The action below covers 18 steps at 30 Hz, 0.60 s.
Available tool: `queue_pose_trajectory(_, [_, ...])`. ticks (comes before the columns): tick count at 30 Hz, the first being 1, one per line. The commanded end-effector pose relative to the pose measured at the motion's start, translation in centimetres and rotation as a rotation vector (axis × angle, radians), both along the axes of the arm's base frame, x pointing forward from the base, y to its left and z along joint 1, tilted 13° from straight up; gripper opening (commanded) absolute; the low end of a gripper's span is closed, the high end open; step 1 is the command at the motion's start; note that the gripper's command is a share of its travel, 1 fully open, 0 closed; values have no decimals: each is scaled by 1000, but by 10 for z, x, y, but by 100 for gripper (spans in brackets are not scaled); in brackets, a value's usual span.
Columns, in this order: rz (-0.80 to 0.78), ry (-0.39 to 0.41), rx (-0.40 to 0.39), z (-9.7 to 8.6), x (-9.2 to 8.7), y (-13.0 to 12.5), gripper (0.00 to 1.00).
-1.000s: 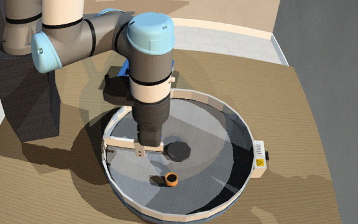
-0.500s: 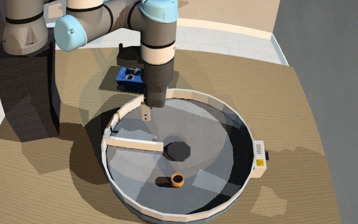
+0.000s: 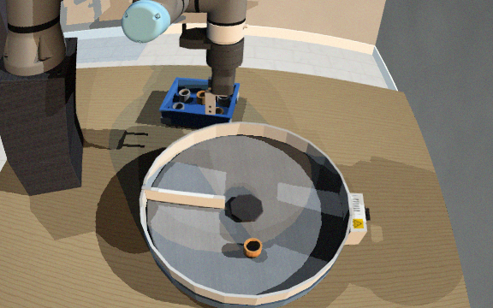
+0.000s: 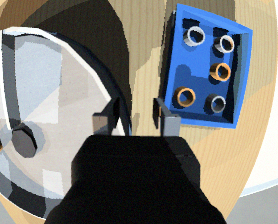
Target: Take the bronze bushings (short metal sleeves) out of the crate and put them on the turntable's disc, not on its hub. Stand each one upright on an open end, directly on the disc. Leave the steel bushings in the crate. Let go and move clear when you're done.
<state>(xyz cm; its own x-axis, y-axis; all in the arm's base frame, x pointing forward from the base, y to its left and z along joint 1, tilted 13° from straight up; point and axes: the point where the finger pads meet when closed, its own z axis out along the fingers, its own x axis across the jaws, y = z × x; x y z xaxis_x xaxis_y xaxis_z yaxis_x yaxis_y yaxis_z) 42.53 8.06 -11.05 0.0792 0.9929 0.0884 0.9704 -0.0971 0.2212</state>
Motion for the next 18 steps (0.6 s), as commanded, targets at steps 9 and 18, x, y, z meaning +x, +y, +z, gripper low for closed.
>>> queue_pose_trajectory(9, [-7, 4, -10, 6, 9, 76, 76])
queue_pose_trajectory(18, [-7, 4, -10, 7, 9, 85, 76])
